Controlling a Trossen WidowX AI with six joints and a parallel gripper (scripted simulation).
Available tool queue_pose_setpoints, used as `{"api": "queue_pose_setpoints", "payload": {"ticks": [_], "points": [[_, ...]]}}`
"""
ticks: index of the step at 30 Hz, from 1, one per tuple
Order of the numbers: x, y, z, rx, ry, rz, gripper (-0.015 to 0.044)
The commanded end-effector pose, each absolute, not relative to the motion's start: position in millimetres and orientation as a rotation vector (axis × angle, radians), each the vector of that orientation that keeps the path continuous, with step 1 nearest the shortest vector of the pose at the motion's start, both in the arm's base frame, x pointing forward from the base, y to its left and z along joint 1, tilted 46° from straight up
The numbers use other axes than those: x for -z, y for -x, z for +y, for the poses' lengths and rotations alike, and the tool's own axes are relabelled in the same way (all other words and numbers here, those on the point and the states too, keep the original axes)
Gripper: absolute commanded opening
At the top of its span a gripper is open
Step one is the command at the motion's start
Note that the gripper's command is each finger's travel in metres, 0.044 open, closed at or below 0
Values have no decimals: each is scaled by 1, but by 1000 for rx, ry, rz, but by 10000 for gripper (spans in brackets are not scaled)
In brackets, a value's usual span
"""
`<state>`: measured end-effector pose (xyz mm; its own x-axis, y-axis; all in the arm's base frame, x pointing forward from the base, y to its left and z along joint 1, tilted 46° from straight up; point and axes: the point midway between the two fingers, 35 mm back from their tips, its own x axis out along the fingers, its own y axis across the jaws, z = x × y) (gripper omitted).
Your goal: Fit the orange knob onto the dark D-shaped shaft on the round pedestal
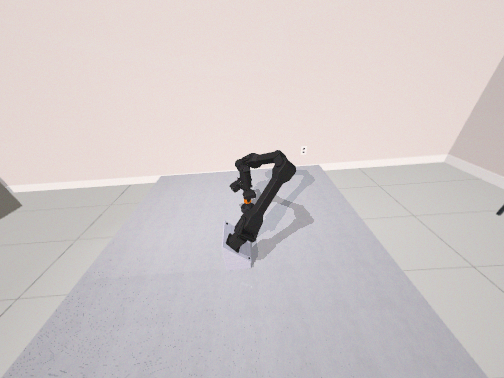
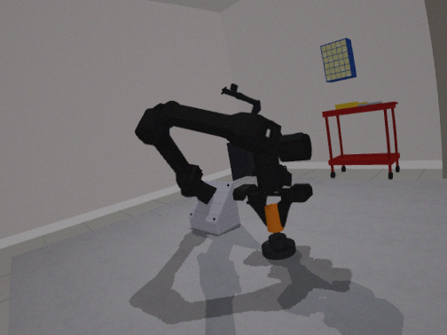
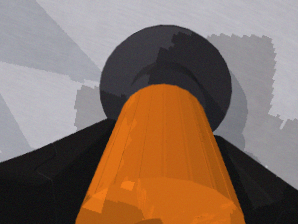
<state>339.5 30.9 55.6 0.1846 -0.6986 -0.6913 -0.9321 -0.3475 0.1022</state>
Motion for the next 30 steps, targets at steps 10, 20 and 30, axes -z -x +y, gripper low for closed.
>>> {"api": "queue_pose_setpoints", "payload": {"ticks": [10, 20, 30], "points": [[-55, -340, 31, -951, 2129, 1534, 0], [-57, -341, 34, -1073, 2213, 1511, 0], [-56, -340, 32, -1157, 2269, 1492, 0]]}}
